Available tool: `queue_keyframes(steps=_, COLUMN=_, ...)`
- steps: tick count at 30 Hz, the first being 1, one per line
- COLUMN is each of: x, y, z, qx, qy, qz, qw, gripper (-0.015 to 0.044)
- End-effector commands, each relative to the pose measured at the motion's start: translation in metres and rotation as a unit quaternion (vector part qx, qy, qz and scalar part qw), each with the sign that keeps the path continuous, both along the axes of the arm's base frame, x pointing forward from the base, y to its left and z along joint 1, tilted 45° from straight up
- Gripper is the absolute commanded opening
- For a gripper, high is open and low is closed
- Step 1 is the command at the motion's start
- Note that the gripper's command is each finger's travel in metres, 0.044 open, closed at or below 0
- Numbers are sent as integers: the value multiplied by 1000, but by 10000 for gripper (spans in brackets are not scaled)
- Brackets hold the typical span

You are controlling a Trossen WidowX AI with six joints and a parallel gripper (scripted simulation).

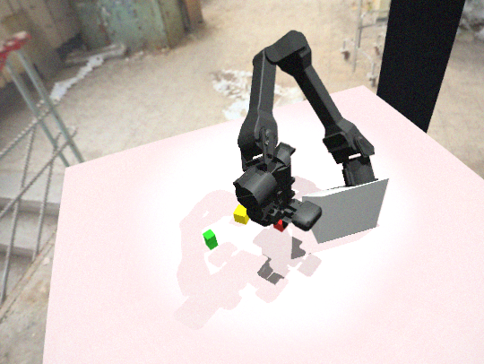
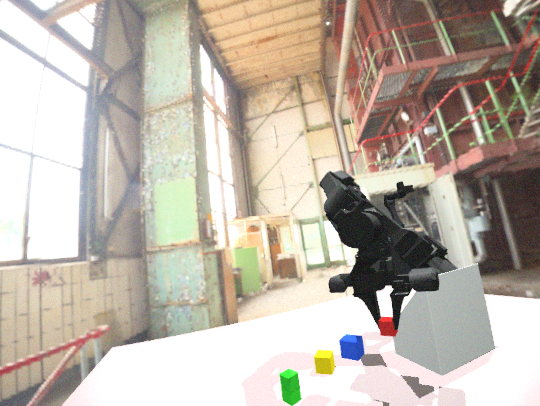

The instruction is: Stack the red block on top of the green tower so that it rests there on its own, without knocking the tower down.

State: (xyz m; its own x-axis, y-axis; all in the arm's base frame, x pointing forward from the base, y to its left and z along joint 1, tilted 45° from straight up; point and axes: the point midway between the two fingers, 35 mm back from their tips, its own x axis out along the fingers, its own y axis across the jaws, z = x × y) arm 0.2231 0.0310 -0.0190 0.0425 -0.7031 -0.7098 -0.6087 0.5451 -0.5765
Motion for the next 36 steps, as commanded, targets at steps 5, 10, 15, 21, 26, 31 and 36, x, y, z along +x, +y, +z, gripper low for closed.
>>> queue_keyframes(steps=5, x=0, y=8, z=8, qx=4, qy=-5, qz=-1, qw=1000, gripper=0)
queue_keyframes(steps=10, x=12, y=10, z=11, qx=6, qy=-6, qz=-1, qw=1000, gripper=0)
queue_keyframes(steps=15, x=34, y=11, z=16, qx=9, qy=-6, qz=-1, qw=1000, gripper=0)
queue_keyframes(steps=21, x=60, y=10, z=23, qx=12, qy=-7, qz=-2, qw=1000, gripper=0)
queue_keyframes(steps=26, x=82, y=7, z=29, qx=15, qy=-8, qz=-3, qw=1000, gripper=0)
queue_keyframes(steps=31, x=104, y=0, z=37, qx=15, qy=-14, qz=-8, qw=1000, gripper=0)
queue_keyframes(steps=36, x=125, y=-9, z=44, qx=14, qy=-19, qz=-11, qw=1000, gripper=0)
